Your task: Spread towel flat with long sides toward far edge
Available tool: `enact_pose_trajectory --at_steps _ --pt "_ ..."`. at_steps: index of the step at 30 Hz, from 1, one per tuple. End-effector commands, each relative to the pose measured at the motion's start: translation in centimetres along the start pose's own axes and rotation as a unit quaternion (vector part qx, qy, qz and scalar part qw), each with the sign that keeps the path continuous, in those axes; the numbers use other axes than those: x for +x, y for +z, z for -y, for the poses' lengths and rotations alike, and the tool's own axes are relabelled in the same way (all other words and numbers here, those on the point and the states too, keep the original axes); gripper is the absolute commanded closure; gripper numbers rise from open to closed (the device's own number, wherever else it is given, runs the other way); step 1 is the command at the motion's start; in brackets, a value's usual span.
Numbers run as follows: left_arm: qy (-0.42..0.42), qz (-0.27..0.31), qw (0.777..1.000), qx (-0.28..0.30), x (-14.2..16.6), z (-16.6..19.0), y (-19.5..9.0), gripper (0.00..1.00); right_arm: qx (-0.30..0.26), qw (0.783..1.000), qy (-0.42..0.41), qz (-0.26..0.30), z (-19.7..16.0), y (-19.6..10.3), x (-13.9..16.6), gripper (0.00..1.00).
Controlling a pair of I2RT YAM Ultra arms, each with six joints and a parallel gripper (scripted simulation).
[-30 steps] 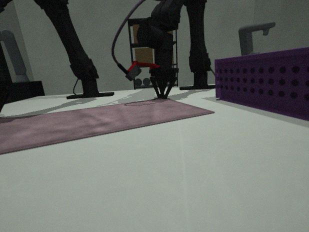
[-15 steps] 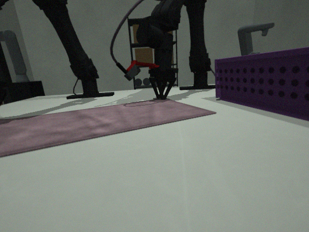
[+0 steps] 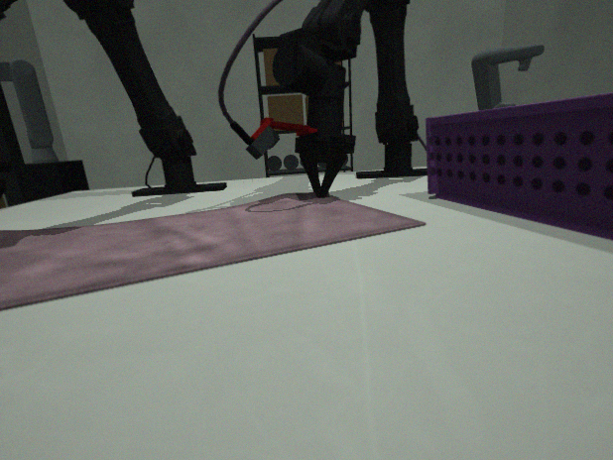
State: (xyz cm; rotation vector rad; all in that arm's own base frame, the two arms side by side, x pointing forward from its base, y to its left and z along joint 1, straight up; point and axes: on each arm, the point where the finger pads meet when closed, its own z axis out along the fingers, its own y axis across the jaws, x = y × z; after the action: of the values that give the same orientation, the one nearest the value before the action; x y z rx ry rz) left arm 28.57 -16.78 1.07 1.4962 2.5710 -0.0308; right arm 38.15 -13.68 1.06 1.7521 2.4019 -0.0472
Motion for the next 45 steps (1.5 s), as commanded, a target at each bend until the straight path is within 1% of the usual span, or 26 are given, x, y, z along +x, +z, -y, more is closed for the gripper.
enact_pose_trajectory --at_steps 1,5,6,10,11,13,14,16,17,22,23,24,25,40,41,44,45 --pt "0.000 -0.010 1.000 0.006 0.4 -0.3 0.6 0.99 0.005 1.000 -0.001 -0.009 -0.7 0.3 0.6 1.00" --pt "0.001 -0.011 1.000 0.005 0.4 -0.3 0.6 1.00 0.006 1.000 0.000 -0.012 -0.6 0.4 0.8 1.00" --pt "0.002 -0.023 0.999 0.022 1.1 1.6 0.9 1.00 0.013 1.000 0.001 -0.009 1.2 -0.3 0.5 1.00" --pt "0.002 -0.023 0.999 0.022 1.1 1.6 0.9 1.00 0.018 1.000 0.000 -0.013 1.3 0.1 0.7 1.00" --pt "0.000 -0.005 1.000 0.015 -0.5 0.6 0.0 1.00 0.033 0.999 -0.006 -0.015 1.5 0.9 1.2 1.00" --pt "0.000 -0.011 1.000 0.019 0.1 0.9 0.3 1.00 0.033 0.999 -0.006 -0.015 1.5 0.9 1.2 1.00" --pt "0.002 0.011 1.000 0.010 -1.3 0.8 -2.2 1.00 0.022 1.000 -0.003 -0.005 1.2 -0.7 1.4 1.00" --pt "0.002 0.011 1.000 0.010 -1.3 0.8 -2.2 1.00 0.022 1.000 -0.003 -0.005 1.2 -0.7 1.4 1.00" --pt "0.001 0.011 1.000 0.014 -1.6 0.9 -4.3 1.00 0.008 1.000 -0.001 0.007 0.0 -3.8 0.5 1.00" --pt "-0.002 0.011 1.000 0.013 -1.5 0.7 -4.3 1.00 0.009 1.000 0.005 0.007 0.3 -3.7 0.1 1.00" --pt "-0.001 0.003 1.000 0.018 -1.3 0.8 -3.7 1.00 0.009 1.000 0.005 0.007 0.4 -3.7 0.1 1.00" --pt "-0.002 -0.016 0.999 0.028 -0.1 1.4 -2.7 1.00 0.009 1.000 0.005 0.007 0.4 -3.7 0.1 1.00" --pt "-0.001 -0.020 0.999 0.031 0.2 1.6 -2.5 1.00 0.009 1.000 0.004 0.007 0.4 -3.7 0.1 1.00" --pt "-0.001 -0.016 0.999 0.029 0.1 1.5 -2.8 1.00 0.008 1.000 0.004 0.008 0.3 -3.7 0.1 1.00" --pt "-0.003 -0.012 1.000 0.025 0.0 0.8 -1.5 1.00 0.015 1.000 0.000 0.002 1.5 -3.1 1.4 1.00" --pt "-0.003 -0.012 1.000 0.025 0.0 0.8 -1.5 1.00 0.020 1.000 0.000 -0.001 1.7 -3.1 1.6 1.00" --pt "0.001 0.003 1.000 0.018 -1.2 0.4 -2.2 1.00 0.005 1.000 0.000 0.010 0.6 -4.1 0.7 1.00"
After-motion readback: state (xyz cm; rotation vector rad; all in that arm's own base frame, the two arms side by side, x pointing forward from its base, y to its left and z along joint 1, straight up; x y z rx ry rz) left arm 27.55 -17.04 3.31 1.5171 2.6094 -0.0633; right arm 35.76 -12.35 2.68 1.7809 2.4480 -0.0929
